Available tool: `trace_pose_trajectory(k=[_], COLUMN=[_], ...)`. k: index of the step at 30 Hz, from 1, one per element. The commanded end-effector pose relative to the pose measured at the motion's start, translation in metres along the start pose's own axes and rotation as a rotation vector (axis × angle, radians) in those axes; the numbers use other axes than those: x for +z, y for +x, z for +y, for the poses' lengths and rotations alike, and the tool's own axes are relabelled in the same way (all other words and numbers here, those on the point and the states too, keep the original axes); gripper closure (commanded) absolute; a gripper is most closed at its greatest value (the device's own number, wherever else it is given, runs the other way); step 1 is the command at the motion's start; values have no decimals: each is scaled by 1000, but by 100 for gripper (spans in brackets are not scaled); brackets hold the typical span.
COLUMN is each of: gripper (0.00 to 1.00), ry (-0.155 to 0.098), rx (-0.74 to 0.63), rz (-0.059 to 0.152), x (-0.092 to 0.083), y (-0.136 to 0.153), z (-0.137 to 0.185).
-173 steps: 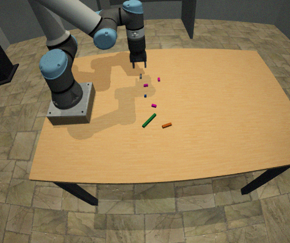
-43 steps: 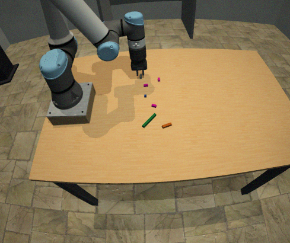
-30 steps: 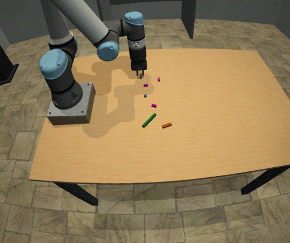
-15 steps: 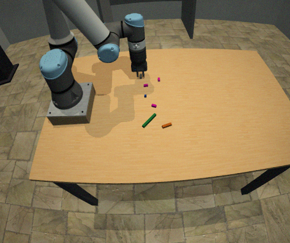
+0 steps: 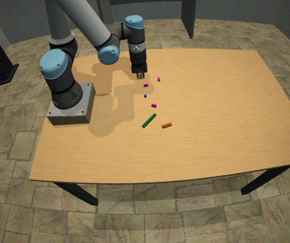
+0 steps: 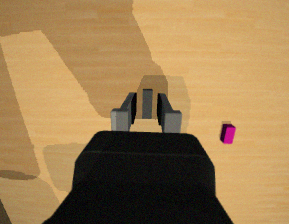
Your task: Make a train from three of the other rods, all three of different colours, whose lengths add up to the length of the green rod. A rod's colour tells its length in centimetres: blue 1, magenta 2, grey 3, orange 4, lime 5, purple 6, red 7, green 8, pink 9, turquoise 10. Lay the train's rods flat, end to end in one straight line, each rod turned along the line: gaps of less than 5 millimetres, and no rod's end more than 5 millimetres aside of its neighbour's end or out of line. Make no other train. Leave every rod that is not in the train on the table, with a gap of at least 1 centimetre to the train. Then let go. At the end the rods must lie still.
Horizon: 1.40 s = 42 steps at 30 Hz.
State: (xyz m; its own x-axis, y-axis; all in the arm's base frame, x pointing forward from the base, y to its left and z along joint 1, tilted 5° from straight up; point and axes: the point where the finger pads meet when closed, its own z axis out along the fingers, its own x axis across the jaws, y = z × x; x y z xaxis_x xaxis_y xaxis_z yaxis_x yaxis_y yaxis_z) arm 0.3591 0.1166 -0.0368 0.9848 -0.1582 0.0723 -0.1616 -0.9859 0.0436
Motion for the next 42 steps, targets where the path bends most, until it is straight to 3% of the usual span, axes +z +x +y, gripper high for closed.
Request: trace_pose_trajectory(k=[1,32,33,42], gripper=[46,46,76,76], ry=[0,0,0,0], rx=[0,0,0,0], rz=[2,2,2,2], x=[0,0,0,0], y=[0,0,0,0], z=[0,0,0,0])
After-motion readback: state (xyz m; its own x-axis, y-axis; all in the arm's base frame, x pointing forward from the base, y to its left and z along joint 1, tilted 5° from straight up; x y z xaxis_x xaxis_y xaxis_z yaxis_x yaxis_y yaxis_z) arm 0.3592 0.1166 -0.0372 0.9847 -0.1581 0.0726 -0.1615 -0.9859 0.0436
